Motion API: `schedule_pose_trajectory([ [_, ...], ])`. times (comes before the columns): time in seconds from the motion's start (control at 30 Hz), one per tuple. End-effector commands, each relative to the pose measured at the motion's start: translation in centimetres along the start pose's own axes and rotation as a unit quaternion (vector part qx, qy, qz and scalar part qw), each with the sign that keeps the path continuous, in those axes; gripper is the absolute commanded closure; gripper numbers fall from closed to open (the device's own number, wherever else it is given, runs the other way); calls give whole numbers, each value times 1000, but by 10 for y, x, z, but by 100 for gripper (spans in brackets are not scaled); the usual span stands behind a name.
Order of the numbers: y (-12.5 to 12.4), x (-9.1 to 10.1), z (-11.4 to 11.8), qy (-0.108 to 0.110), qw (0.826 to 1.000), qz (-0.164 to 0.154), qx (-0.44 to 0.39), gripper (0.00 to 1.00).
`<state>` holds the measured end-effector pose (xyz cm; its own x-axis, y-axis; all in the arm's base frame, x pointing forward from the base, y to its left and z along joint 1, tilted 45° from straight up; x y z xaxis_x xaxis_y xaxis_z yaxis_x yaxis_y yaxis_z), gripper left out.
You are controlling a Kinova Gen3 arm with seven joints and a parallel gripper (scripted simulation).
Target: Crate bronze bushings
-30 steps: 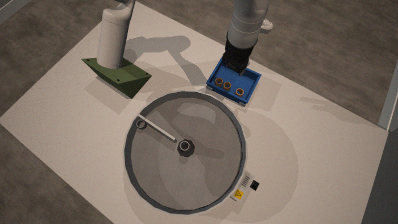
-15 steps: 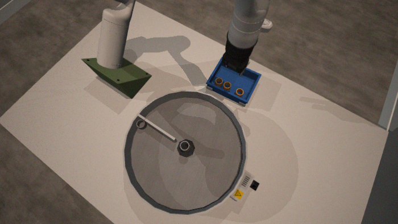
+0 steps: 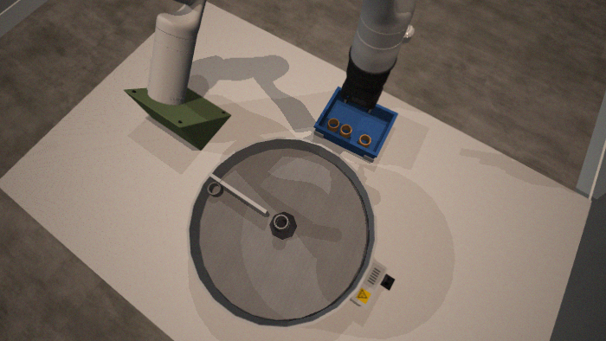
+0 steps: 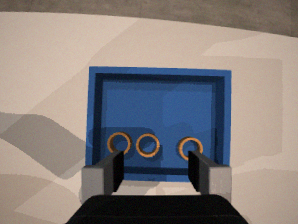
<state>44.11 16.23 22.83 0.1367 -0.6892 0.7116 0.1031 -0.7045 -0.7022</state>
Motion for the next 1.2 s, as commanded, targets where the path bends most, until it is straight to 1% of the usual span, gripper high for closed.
schedule_pose_trajectory([
  [0.0, 0, 2, 0, 1, 1000, 0, 24, 0],
  [0.13, -2, 5, 0, 1, 993, 0, 121, 0],
  [0.53, -2, 5, 0, 1, 993, 0, 121, 0],
  [0.7, -3, 10, 0, 1, 971, -1, 241, 0],
  [1.1, -3, 10, 0, 1, 971, -1, 241, 0],
  [1.17, -4, 11, 0, 1, 958, -1, 288, 0],
])
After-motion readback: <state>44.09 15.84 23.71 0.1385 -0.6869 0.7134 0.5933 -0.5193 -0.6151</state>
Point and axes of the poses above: the point where the finger pads meet when closed, its own x axis back along the fingers, its own z axis across the jaws, y = z × x, the point moved 1 cm from there along x, back along the fingers, and after that the axes turned 9 degrees about -x, right-handed, at the moved point
